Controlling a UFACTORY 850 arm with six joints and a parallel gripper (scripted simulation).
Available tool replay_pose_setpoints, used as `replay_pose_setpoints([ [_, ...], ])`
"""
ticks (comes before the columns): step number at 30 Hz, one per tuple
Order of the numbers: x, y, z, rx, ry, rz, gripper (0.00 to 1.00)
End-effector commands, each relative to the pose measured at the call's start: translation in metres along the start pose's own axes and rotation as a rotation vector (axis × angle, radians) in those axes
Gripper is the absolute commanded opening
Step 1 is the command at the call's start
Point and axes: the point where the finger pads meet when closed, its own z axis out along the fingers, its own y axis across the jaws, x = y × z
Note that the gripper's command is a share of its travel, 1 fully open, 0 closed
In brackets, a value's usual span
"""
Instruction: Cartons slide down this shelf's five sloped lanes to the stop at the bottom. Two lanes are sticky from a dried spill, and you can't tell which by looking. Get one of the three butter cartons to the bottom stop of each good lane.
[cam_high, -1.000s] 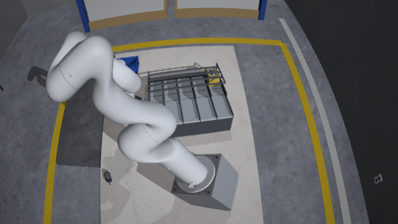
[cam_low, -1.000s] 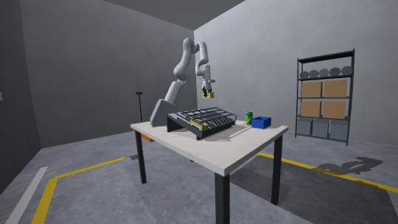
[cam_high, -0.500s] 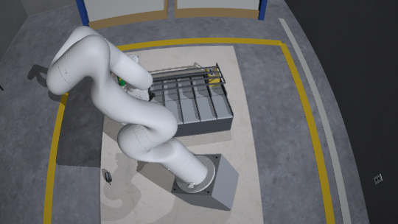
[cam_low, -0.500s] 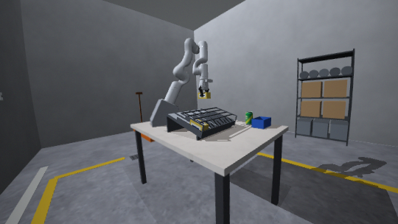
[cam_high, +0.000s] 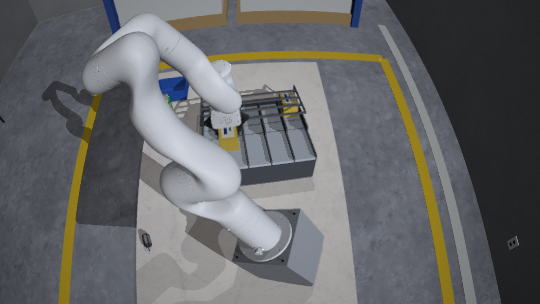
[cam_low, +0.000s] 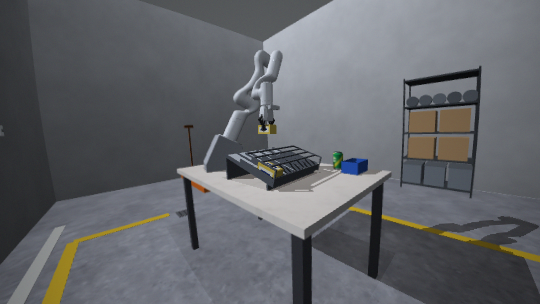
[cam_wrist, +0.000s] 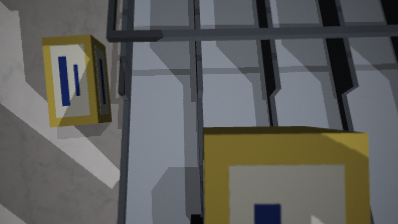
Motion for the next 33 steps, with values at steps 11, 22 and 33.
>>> replay_pose_setpoints([
  [11, 0.039, 0.154, 0.009, 0.04, 0.012, -0.014, 0.0],
  [22, 0.049, 0.191, 0.012, 0.04, 0.012, -0.014, 0.0],
  [33, 0.049, 0.19, 0.03, 0.041, 0.013, -0.015, 0.0],
])
